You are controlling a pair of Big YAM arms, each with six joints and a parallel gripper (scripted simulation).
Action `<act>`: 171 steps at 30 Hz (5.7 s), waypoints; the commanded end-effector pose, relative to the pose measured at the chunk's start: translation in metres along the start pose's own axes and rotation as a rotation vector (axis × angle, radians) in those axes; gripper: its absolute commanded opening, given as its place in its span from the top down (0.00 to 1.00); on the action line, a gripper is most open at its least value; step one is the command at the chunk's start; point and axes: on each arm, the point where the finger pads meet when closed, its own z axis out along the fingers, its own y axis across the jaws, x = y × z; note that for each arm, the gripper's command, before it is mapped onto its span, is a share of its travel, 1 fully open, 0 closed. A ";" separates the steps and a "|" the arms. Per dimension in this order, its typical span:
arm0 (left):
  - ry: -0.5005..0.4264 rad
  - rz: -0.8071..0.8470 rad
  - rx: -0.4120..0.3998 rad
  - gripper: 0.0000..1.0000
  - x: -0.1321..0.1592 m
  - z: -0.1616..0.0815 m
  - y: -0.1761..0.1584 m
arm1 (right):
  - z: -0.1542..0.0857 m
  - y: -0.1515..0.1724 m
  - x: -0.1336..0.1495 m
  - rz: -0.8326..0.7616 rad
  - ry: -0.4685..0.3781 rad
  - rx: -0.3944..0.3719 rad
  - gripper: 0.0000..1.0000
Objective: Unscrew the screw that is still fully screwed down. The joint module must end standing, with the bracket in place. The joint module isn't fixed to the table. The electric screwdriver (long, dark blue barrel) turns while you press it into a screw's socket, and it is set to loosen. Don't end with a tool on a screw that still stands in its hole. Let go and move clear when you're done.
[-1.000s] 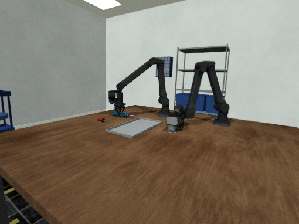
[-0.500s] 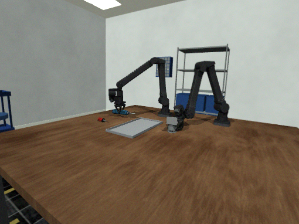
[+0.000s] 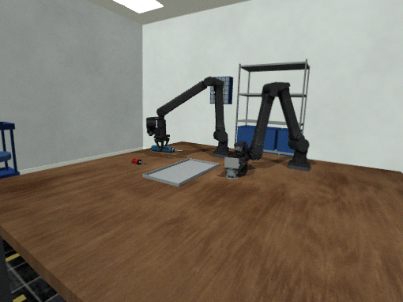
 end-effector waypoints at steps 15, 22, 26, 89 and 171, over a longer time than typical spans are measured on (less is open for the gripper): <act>-0.018 -0.012 0.007 0.41 -0.008 0.002 -0.006 | -0.068 0.018 -0.033 0.004 -0.094 -0.071 0.58; -0.018 -0.012 0.007 0.41 -0.008 0.002 -0.006 | -0.072 0.018 -0.033 0.004 -0.095 -0.072 0.58; -0.018 -0.012 0.007 0.41 -0.008 0.002 -0.006 | -0.079 0.017 -0.032 0.004 -0.095 -0.071 0.58; -0.018 -0.012 0.007 0.41 -0.008 0.002 -0.006 | -0.144 0.014 -0.028 0.004 -0.101 -0.076 0.58; -0.018 -0.012 0.007 0.41 -0.008 0.002 -0.006 | -0.121 0.051 0.021 -0.184 -0.165 -0.127 0.58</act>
